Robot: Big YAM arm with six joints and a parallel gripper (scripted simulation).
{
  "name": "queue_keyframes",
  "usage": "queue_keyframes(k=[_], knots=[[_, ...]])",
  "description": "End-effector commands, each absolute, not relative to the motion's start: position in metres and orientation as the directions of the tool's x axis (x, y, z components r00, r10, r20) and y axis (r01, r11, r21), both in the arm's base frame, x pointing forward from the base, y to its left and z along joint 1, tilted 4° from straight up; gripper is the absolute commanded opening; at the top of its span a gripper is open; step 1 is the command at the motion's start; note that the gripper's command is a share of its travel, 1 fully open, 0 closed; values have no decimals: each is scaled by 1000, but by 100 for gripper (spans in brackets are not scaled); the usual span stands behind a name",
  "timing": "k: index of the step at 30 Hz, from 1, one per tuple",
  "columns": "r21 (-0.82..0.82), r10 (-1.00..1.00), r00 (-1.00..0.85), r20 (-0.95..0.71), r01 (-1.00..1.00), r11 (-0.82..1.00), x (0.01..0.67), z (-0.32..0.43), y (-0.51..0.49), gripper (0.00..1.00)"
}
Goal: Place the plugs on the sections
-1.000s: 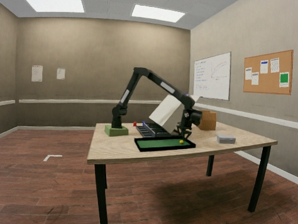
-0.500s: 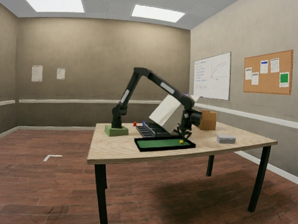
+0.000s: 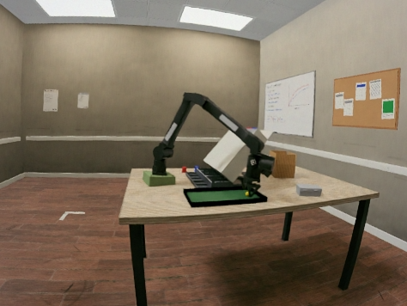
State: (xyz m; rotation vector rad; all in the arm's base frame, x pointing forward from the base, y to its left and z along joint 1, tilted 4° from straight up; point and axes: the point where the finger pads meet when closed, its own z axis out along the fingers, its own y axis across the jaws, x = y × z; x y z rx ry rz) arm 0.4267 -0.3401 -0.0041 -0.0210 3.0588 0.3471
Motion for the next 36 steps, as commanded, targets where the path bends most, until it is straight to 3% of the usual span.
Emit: queue_keyframes(k=[1,5,6,36], knots=[[211,-8,-997,-79,-25,977,433,-8,-342,80],[209,-8,-997,-81,-25,978,433,-10,-342,80],[206,-8,-996,-85,-26,978,431,3,-345,0],[205,-8,-996,-86,-26,978,431,1,-344,0]])
